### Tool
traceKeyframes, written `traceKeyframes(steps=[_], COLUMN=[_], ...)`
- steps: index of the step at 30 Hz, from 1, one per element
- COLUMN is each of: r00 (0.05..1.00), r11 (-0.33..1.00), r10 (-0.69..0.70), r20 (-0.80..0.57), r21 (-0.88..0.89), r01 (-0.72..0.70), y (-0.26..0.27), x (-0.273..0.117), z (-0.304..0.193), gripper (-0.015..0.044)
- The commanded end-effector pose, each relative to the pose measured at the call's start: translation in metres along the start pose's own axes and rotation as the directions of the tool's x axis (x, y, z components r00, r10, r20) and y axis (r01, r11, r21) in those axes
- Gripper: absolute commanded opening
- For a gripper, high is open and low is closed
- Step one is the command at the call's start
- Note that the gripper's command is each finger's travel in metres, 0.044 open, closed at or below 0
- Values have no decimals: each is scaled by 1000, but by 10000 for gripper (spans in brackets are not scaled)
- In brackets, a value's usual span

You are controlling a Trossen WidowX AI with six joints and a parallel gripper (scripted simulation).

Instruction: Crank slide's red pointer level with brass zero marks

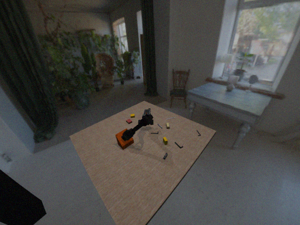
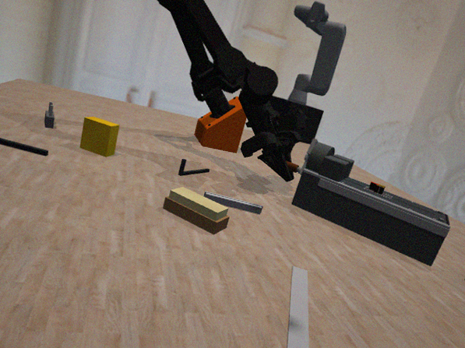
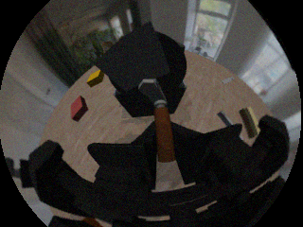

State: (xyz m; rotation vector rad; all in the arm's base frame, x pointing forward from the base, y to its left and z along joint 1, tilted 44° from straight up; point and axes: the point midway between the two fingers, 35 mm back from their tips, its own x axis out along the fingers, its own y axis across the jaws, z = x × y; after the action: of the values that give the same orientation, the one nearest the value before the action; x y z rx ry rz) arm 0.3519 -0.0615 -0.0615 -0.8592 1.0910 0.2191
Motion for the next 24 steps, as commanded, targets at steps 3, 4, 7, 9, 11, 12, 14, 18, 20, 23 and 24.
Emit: traceKeyframes(steps=[3, 4, 7, 9, 11, 12, 14, 18, 20, 23, 24], r00=[1000, 1000, 1000, 1000, 1000, 1000, 1000, 1000, 1000, 1000, 1000], r11=[1000, 1000, 1000, 1000, 1000, 1000, 1000, 1000, 1000, 1000, 1000], r10=[-23, -23, -23, -23, -23, -23, -23, -23, -23, -23, -23], r20=[5, 5, 5, 5, 5, 5, 5, 5, 5, 5, 5], r21=[5, 5, 5, 5, 5, 5, 5, 5, 5, 5, 5], r01=[23, 23, 23, 23, 23, 23, 23, 23, 23, 23, 23], y=[-9, -9, -9, -9, -9, -9, -9, -10, -10, -10, -10], x=[-3, -3, -3, -3, -3, -3, -3, -3, -4, -4, -4], z=[2, 2, 2, 2, 2, 3, 3, 3, 3, 3, 3], gripper=[0, 0, 0, 0, 0, 0, 0, 0, 0, 0, 0])
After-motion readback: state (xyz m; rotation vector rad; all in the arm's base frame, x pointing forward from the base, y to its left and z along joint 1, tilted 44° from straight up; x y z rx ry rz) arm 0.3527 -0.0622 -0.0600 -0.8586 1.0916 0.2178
